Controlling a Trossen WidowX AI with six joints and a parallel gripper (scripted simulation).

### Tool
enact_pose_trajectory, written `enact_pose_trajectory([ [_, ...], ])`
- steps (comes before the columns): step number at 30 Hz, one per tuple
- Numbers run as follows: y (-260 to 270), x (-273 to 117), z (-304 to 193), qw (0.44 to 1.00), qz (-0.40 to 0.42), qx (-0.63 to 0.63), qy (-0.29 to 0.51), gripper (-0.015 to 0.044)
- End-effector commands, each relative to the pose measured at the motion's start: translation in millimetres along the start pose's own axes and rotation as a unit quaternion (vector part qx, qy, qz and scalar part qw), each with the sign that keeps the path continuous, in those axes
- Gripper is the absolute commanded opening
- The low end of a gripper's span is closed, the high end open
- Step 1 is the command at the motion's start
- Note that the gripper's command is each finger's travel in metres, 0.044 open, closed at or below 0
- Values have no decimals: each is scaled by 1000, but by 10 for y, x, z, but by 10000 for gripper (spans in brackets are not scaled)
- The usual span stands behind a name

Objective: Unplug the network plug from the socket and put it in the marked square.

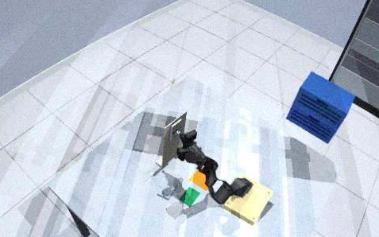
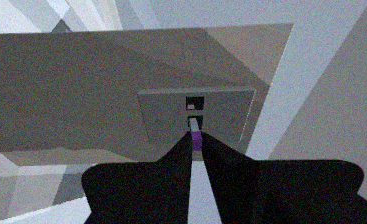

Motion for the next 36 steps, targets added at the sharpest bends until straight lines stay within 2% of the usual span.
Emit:
enact_pose_trajectory([
  [1,16,-37,-13,1000,3,0,0,0],
  [36,14,-204,-2,1000,3,0,0,0],
])
Point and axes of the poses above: the point midway between the two fingers, 35 mm back from their tips, its own x axis out along the fingers, its own y axis across the jaws, z = x × y, the point moved 8 cm from there along -x, back along the fingers, and after that the axes turned 12 degrees about -x, right-handed, at the moved point
